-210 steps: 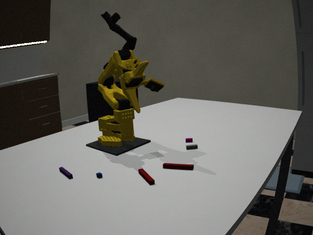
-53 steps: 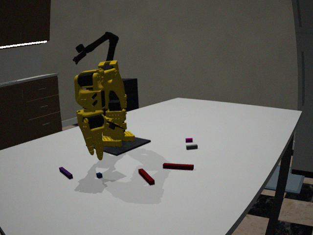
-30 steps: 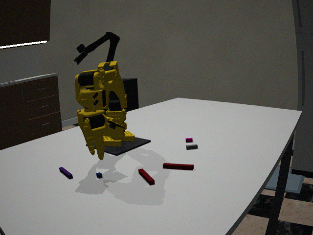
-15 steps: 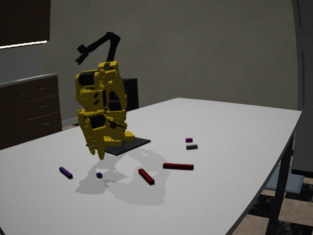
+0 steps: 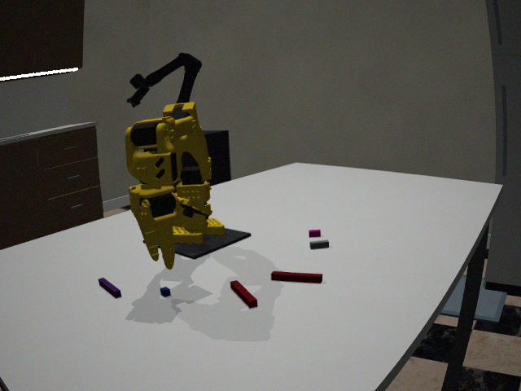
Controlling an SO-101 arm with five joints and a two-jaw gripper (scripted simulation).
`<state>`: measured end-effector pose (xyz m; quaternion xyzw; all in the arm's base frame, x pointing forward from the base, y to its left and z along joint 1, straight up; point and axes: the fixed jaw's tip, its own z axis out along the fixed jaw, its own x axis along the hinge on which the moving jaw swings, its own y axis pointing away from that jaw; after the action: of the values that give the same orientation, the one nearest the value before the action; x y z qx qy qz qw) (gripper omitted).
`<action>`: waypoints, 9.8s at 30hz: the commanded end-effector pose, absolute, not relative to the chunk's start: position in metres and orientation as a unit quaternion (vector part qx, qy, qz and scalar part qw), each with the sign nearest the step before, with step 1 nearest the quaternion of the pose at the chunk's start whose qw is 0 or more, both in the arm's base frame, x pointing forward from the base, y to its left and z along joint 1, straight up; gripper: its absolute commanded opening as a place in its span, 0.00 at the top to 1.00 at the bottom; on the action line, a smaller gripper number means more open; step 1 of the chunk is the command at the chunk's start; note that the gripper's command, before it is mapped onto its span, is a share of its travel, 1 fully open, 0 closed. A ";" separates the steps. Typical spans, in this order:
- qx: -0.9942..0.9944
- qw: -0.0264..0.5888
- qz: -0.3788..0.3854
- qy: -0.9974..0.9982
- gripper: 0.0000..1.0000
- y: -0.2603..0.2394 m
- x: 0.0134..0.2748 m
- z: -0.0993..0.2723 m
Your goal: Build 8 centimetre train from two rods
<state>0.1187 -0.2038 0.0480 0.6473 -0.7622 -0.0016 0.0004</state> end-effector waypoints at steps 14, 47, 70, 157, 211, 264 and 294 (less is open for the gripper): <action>0.654 -0.001 -0.010 -0.756 0.81 -0.202 0.120 0.016; 0.654 -0.002 -0.013 -0.757 0.81 -0.199 0.117 -0.003; 0.654 -0.002 -0.013 -0.757 0.87 -0.199 0.117 -0.003; 0.654 -0.002 -0.013 -0.756 1.00 -0.200 0.123 0.033; 0.869 0.012 -0.009 -0.494 1.00 0.097 0.205 0.028; 0.955 0.016 0.002 -0.295 1.00 0.220 0.042 0.024; 0.953 0.002 0.000 -0.304 1.00 0.223 0.043 0.029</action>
<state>0.0444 0.2205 0.0262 0.9529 -0.3028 0.0020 0.0135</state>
